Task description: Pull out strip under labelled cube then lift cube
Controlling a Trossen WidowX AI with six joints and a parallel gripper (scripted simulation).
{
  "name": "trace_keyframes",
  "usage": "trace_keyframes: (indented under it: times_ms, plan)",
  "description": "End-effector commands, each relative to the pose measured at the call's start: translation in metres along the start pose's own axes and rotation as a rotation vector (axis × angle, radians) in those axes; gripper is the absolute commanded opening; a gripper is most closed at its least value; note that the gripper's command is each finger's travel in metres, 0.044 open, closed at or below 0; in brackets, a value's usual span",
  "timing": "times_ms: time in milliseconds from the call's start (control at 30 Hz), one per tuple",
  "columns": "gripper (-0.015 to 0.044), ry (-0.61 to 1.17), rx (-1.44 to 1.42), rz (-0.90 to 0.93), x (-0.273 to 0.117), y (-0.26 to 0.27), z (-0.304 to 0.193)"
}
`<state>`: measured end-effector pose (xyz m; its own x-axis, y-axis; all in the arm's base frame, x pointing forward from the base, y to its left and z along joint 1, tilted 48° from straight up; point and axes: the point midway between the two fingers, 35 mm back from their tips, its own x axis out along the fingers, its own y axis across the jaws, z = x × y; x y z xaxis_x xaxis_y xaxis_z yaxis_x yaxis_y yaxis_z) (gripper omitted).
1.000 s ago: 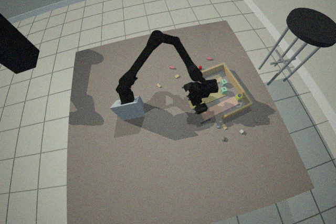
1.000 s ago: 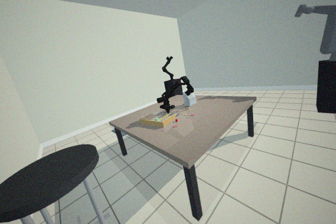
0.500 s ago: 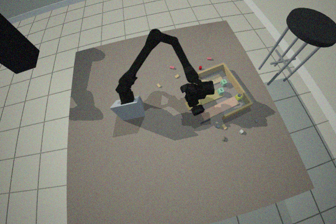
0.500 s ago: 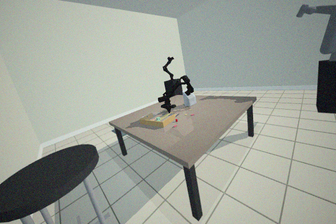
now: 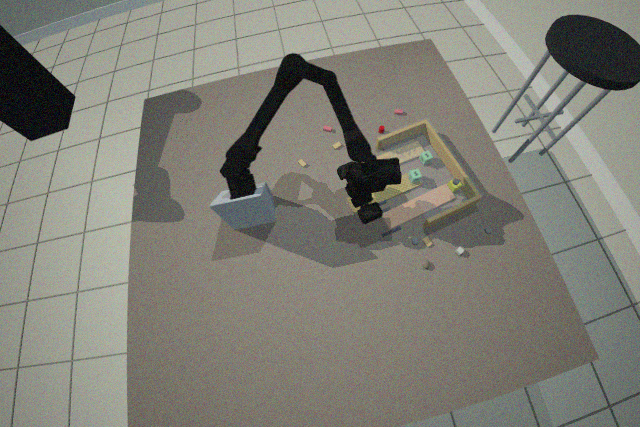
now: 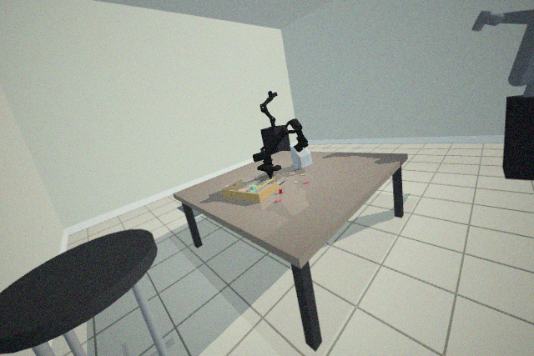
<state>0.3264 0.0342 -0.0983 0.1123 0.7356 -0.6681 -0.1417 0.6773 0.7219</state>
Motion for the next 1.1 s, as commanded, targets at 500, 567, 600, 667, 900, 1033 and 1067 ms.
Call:
trace_keyframes:
  times_ms: [500, 567, 600, 667, 900, 1033, 1067]
  plan:
    - [0.0000, 0.029, 0.013, 0.002, 0.005, 0.001, -0.037]
    - [0.0000, 0.029, 0.013, 0.002, 0.005, 0.001, -0.040]
    - [0.0000, 0.029, 0.014, 0.002, 0.004, 0.001, -0.041]
    - [0.0000, 0.029, 0.014, 0.002, 0.004, 0.001, -0.044]
    - [0.0000, 0.029, 0.014, 0.002, 0.004, 0.000, -0.053]
    - [0.0000, 0.030, 0.014, 0.002, 0.004, 0.000, -0.058]
    - [0.0000, 0.030, 0.014, 0.002, 0.004, 0.000, -0.060]
